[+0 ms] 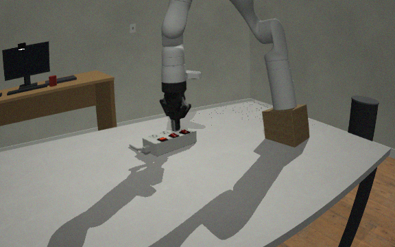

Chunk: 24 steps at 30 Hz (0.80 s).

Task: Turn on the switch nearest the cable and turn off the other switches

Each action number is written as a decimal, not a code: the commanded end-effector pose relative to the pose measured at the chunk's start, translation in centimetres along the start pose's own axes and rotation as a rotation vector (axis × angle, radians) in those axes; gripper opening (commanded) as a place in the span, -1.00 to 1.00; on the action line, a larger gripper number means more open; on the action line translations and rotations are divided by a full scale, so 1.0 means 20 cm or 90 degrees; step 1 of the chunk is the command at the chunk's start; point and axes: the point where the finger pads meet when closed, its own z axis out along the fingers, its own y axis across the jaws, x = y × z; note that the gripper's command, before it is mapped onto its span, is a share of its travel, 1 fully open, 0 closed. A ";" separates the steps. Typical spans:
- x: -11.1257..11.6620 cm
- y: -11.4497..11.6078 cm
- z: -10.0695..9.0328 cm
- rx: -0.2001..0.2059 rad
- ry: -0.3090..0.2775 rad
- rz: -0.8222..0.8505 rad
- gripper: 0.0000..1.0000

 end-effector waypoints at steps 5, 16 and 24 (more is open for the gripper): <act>-0.02 0.01 -0.09 0.001 -0.008 -0.004 -1.00; -0.02 0.01 -0.12 0.001 -0.008 -0.004 -1.00; -0.02 0.01 -0.12 0.001 -0.008 -0.004 -1.00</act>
